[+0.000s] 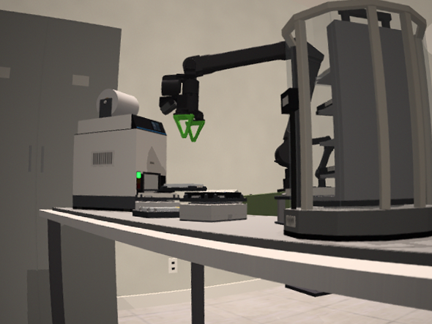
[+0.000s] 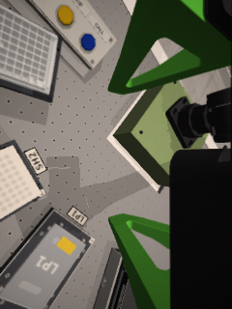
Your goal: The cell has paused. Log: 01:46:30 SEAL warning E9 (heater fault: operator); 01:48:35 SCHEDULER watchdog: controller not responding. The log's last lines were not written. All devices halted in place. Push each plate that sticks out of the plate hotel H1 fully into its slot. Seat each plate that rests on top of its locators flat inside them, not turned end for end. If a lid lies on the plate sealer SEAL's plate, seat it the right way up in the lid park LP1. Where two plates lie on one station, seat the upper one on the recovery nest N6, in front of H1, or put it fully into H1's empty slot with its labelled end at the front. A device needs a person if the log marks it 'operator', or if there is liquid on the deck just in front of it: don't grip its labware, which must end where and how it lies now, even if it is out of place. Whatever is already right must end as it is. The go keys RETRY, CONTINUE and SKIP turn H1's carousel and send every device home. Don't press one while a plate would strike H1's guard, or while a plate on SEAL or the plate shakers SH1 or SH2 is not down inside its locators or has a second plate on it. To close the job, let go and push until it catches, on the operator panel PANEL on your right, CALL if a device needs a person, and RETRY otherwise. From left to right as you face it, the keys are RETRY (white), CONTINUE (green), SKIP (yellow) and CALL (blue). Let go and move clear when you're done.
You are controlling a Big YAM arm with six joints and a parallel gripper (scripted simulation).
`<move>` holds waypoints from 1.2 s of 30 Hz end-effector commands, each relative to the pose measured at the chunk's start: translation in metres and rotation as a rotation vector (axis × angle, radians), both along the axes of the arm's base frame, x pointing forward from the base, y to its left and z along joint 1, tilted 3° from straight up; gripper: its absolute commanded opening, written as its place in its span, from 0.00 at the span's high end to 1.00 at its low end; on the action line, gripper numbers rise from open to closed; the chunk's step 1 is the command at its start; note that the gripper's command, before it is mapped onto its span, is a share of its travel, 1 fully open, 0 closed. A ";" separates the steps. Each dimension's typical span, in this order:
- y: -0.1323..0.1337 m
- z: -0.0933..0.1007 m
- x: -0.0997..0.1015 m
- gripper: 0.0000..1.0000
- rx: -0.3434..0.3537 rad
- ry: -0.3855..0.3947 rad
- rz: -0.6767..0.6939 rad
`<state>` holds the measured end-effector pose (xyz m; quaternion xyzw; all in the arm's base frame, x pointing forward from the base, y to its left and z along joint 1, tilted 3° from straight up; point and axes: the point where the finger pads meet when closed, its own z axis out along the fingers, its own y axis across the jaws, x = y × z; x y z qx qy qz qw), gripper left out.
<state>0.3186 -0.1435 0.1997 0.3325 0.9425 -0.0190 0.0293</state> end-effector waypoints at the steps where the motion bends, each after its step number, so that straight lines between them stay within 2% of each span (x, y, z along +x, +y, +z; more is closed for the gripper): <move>1: -0.004 -0.001 -0.013 0.00 0.006 0.011 -0.002; 3: -0.007 -0.008 -0.013 0.00 0.015 0.030 -0.002; 5: -0.011 -0.001 -0.019 0.00 0.005 0.010 -0.002; 28: -0.063 -0.003 -0.063 0.00 0.010 0.020 -0.002; 34: -0.070 0.000 -0.082 0.00 0.012 0.001 -0.224; 36: -0.070 0.000 -0.082 0.00 0.012 0.001 -0.224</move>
